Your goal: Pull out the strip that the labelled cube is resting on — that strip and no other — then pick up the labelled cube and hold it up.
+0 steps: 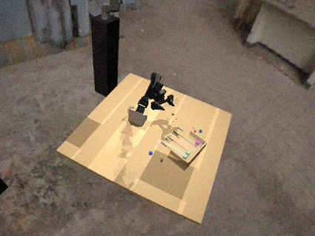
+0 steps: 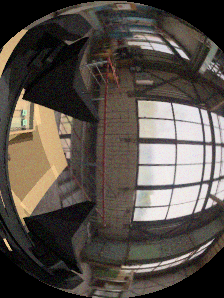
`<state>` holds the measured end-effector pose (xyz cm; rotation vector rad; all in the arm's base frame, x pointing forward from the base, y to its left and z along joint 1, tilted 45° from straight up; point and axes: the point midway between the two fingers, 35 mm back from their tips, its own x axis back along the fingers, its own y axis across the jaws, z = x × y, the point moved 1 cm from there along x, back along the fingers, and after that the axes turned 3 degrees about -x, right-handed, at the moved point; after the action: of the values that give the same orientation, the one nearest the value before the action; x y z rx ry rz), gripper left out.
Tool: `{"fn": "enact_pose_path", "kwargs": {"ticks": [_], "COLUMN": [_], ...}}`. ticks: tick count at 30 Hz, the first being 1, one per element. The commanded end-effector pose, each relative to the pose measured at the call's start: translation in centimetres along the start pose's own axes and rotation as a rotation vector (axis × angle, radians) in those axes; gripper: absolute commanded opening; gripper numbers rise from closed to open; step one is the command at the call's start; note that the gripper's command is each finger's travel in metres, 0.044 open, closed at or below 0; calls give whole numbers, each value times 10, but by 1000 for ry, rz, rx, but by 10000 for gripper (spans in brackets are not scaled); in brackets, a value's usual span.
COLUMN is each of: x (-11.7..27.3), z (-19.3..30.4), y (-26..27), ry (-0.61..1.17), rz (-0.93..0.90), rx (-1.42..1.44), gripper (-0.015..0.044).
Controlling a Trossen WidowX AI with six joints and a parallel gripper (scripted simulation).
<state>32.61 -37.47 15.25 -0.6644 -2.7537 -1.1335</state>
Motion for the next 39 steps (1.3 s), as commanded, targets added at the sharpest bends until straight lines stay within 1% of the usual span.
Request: {"fn": "enact_pose_path", "kwargs": {"ticks": [1, 5, 8, 15, 18, 20, 39], "x": [1, 11, 26, 85, 109, 115, 115], "z": [61, 122, 167, 267, 296, 304, 304], "y": [35, 68, 90, 130, 139, 141, 141], "ry": [151, 299, 412, 682, 765, 787, 787], "rz": [-78, -161, -223, -370, -428, -445, -445], "rx": [23, 46, 61, 90, 115, 123, 123], "gripper": [400, 400, 400, 400, 400, 400, 400]}}
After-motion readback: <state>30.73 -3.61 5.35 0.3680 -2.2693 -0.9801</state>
